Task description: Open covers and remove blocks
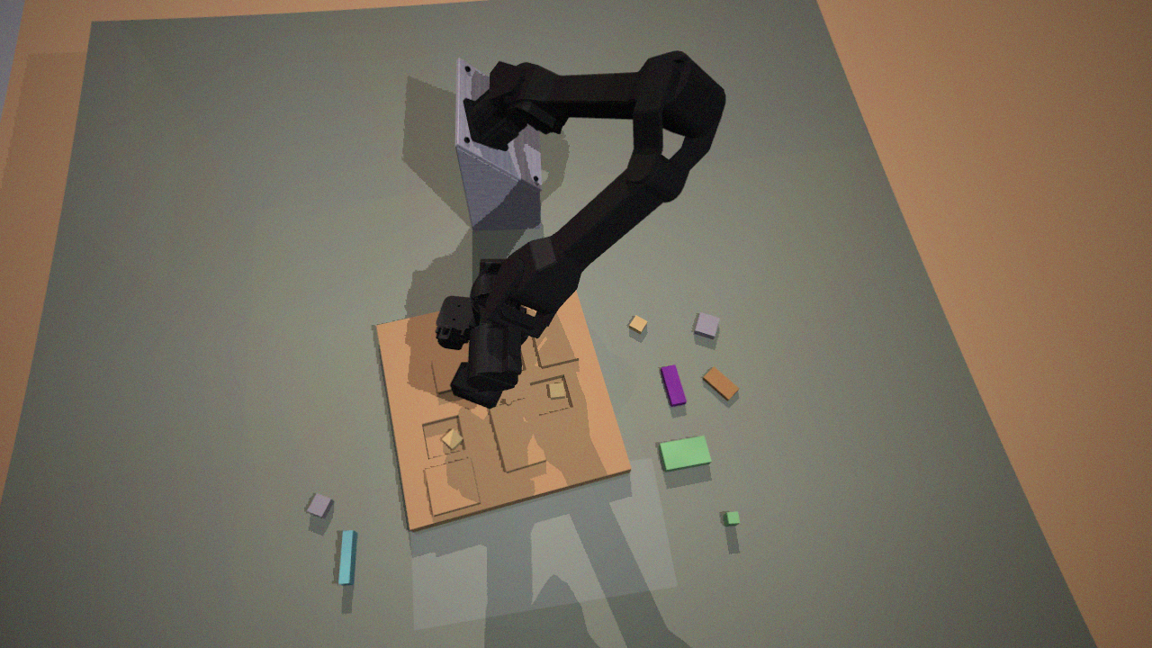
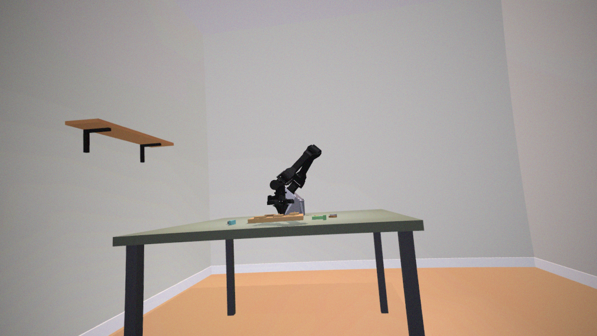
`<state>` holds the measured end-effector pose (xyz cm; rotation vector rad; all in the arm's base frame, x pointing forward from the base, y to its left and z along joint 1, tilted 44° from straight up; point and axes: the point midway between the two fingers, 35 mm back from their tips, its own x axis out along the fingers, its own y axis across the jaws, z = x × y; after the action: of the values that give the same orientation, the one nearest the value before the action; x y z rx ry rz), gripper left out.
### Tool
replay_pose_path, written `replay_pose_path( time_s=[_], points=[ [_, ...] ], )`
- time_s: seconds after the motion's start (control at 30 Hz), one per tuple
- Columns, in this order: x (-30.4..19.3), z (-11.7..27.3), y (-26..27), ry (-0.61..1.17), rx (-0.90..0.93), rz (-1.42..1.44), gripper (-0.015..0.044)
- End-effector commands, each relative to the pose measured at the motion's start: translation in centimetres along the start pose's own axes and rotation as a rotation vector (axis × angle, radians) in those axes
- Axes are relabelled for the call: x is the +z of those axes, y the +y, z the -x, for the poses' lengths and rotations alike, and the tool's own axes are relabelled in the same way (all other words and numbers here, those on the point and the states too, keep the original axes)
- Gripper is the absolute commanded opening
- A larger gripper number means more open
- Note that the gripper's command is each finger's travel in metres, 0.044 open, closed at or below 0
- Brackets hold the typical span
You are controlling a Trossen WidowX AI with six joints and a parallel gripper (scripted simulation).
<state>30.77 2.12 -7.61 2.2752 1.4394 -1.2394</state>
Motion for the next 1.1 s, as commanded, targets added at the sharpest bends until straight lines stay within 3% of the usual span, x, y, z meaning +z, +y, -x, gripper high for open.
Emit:
replay_pose_path(
  time_s=[0.0,1.07],
  points=[
    [0.0,0.0,0.0,0.0,-0.001,0.0,0.008],
    [0.1,3.9,0.1,0.001,-0.002,-0.003,0.008]
  ],
)
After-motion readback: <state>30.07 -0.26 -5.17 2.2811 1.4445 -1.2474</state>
